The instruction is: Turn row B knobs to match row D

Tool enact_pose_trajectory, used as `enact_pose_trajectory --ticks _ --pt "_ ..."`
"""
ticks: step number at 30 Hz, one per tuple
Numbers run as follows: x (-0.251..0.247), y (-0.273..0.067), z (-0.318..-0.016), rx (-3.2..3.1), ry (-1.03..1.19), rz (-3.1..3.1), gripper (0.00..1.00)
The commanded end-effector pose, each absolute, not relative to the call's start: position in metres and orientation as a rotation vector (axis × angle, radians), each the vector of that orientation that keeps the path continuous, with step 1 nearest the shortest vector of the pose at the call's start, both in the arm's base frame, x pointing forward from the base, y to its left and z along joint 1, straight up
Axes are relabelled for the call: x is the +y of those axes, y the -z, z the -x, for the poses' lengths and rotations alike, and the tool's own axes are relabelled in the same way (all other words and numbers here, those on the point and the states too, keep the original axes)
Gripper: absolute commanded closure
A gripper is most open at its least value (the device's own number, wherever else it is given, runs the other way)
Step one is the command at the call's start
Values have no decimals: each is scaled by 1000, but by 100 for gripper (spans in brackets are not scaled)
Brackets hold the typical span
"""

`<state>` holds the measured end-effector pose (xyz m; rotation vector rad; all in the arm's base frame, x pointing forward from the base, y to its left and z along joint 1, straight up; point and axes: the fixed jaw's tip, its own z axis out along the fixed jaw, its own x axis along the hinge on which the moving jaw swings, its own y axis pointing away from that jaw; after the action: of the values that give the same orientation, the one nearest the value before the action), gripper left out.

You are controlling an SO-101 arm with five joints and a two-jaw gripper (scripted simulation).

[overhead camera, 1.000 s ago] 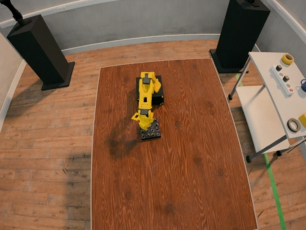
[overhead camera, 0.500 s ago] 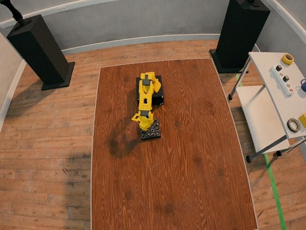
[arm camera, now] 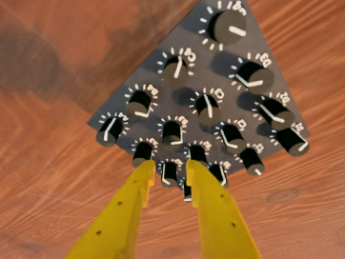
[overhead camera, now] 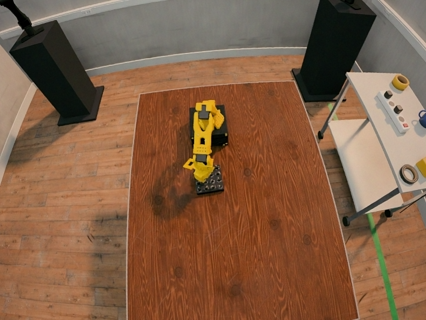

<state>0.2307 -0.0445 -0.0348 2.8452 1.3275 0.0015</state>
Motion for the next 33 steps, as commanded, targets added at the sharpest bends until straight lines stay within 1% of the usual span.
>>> enact_pose_trajectory --ticks 1,33 --pt "-46 38 -230 1329 4 -2849 90" --pt "-48 41 -229 1329 4 -2849 90"
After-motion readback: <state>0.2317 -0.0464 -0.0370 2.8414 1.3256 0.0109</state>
